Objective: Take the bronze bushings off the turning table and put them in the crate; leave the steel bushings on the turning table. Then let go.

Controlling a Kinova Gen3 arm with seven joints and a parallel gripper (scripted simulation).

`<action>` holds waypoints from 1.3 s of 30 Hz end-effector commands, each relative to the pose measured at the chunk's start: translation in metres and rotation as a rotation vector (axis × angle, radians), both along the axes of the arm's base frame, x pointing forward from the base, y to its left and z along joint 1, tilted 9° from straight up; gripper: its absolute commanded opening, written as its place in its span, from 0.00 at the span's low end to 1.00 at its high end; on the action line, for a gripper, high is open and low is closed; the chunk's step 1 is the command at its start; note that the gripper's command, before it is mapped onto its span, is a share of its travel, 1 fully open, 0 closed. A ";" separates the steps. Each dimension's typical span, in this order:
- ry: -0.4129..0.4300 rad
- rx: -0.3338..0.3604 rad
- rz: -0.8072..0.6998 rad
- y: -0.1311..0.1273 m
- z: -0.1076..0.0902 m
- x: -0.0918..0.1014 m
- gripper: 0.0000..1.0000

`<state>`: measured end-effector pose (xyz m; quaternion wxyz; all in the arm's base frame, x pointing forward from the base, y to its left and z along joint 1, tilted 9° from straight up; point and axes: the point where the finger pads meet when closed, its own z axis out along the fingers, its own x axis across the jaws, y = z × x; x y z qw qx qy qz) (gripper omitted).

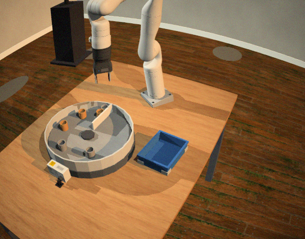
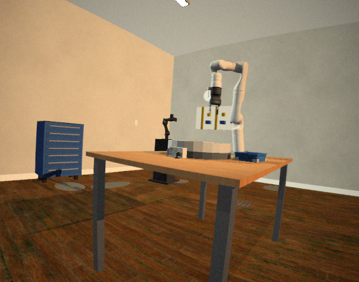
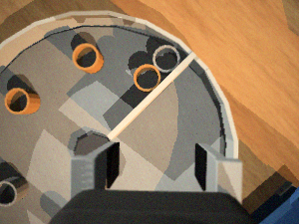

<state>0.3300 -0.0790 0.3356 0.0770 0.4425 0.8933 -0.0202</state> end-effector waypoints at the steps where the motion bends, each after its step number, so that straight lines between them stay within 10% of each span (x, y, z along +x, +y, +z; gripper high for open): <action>1: -0.001 -0.001 0.001 0.000 0.000 0.000 1.00; 25: -0.002 0.002 0.003 -0.079 -0.051 -0.036 1.00; 39: -0.002 0.001 0.004 -0.079 -0.051 -0.035 1.00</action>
